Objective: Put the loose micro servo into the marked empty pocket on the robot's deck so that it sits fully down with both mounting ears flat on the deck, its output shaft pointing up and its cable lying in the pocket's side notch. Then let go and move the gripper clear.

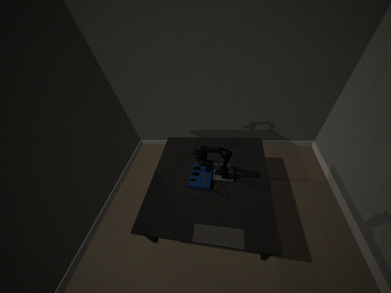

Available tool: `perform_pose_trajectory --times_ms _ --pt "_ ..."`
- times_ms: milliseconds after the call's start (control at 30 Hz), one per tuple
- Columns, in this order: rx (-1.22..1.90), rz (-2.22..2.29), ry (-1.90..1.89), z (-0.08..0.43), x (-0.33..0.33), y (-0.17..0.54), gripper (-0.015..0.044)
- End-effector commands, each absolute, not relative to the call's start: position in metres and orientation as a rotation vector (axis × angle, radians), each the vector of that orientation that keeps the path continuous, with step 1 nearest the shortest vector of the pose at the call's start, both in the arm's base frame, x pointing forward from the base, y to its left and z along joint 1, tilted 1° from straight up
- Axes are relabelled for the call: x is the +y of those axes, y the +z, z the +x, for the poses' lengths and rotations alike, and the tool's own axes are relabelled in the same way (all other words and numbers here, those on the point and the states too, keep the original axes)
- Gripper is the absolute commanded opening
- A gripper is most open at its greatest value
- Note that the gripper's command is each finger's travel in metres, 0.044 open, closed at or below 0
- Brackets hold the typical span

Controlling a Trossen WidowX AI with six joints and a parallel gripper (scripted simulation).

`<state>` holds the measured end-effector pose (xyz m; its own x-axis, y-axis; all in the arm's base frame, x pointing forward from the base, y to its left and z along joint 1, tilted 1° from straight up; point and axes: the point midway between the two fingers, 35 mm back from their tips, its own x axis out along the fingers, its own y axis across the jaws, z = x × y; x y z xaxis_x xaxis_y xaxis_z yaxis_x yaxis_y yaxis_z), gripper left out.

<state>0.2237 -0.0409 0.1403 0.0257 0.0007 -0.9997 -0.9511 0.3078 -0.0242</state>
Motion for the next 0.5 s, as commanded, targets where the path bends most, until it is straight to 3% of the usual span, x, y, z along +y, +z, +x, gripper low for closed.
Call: perform_pose_trajectory --times_ms 0,467 --pt "1.312 -1.029 1.017 0.22 -0.037 0.142 0.044" --pt "1.312 -1.029 1.017 0.221 -0.037 0.117 0.044"
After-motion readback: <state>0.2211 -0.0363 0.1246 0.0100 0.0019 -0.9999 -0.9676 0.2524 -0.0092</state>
